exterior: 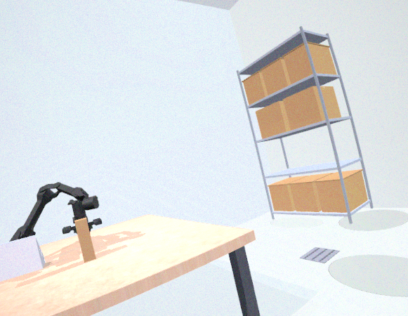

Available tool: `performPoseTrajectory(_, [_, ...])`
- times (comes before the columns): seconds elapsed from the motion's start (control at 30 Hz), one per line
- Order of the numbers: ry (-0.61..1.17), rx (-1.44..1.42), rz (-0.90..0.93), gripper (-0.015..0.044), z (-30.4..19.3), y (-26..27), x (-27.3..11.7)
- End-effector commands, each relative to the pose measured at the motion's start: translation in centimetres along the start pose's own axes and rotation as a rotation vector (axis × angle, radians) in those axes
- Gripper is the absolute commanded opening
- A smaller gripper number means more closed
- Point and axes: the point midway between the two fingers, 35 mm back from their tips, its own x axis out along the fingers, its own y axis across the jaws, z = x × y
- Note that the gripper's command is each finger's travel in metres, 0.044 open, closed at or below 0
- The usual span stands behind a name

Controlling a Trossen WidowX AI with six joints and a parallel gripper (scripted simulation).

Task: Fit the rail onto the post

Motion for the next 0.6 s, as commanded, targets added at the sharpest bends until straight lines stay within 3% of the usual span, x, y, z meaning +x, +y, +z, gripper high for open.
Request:
performPoseTrajectory(0.0, [0.004,-0.001,-0.005,0.0000,-0.27,-0.04,-0.13])
performPoseTrajectory(0.57, [0.004,-0.001,-0.005,0.0000,-0.76,-0.09,-0.32])
